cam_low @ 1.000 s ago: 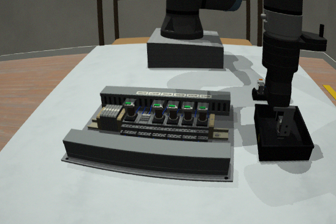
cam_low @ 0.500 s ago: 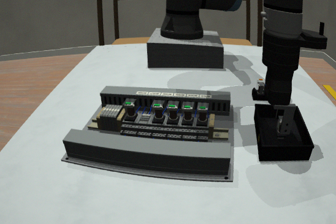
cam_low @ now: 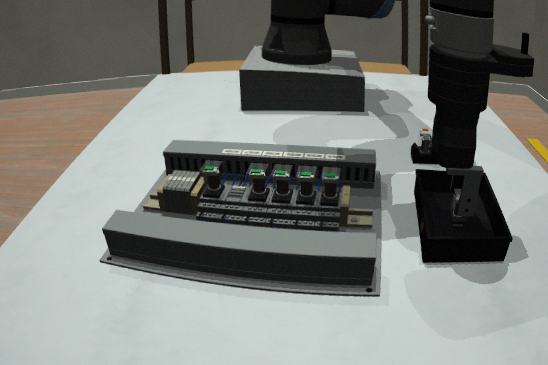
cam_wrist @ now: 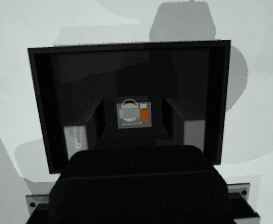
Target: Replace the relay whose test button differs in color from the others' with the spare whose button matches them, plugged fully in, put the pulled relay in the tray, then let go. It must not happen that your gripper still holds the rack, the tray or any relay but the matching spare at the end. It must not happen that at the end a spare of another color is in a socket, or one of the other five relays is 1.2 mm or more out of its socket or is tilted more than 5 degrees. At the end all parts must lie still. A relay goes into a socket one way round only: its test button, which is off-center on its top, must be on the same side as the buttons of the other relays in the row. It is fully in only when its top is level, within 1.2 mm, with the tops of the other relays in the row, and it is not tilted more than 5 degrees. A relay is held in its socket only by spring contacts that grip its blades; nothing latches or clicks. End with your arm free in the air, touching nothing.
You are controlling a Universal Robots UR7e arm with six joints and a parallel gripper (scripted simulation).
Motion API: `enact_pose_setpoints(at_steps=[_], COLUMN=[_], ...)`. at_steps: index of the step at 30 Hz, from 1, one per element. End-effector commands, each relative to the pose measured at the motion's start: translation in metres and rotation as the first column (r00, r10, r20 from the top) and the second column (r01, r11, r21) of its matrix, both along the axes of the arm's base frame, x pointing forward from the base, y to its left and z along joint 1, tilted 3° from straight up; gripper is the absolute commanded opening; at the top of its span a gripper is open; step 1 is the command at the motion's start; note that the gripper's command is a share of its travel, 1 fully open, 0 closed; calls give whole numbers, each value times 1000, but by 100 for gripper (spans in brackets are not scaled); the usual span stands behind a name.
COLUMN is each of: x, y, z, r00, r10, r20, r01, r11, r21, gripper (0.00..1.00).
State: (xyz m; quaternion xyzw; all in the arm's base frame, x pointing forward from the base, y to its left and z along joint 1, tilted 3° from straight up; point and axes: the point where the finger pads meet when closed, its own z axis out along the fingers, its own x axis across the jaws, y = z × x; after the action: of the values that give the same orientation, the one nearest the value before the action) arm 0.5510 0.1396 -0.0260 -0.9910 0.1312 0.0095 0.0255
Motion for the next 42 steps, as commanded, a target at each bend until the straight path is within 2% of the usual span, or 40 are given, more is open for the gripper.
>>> enact_pose_setpoints(at_steps=[1,42], x=[0,1], y=[0,-1], z=[1,13], r00=[1000,1000], r10=[0,0], r20=[2,2], r01=[0,0], r11=[1000,1000], r21=[0,0], gripper=[100,100])
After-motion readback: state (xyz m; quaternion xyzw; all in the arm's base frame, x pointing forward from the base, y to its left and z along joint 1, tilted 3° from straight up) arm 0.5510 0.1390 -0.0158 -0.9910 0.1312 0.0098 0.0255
